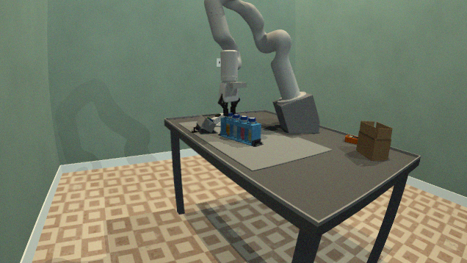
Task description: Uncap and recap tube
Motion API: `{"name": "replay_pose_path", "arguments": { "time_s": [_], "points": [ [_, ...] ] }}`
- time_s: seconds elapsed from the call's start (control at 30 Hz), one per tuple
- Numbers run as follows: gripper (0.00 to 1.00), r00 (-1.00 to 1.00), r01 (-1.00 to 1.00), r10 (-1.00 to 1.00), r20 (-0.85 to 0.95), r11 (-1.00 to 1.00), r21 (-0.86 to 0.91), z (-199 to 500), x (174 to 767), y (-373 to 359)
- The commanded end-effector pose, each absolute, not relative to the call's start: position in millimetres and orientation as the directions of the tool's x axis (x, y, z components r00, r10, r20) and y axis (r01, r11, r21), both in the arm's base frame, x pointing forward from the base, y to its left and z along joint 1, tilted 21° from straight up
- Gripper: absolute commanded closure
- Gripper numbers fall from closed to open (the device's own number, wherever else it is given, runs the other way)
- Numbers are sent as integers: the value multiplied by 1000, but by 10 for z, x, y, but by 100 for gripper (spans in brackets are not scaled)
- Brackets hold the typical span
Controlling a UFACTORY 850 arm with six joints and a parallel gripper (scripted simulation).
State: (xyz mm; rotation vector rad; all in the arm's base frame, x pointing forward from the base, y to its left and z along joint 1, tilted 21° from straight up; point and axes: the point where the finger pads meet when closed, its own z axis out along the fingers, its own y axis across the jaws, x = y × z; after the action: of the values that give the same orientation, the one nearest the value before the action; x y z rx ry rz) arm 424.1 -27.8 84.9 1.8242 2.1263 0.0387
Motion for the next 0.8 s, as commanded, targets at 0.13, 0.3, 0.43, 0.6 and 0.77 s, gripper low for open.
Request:
{"name": "replay_pose_path", "arguments": {
  "time_s": [0.13,0.3,0.43,0.6,0.77],
  "points": [
    [54,230,921,967,-109,-180,346,851,4244,-279],
    [54,440,842,898,-26,-402,360,852,4245,-278],
    [54,565,763,824,30,-537,360,851,4244,-279],
    [54,573,756,818,36,-546,361,851,4244,-279],
    [54,573,756,818,36,-546,361,852,4245,-278]
  ]
}}
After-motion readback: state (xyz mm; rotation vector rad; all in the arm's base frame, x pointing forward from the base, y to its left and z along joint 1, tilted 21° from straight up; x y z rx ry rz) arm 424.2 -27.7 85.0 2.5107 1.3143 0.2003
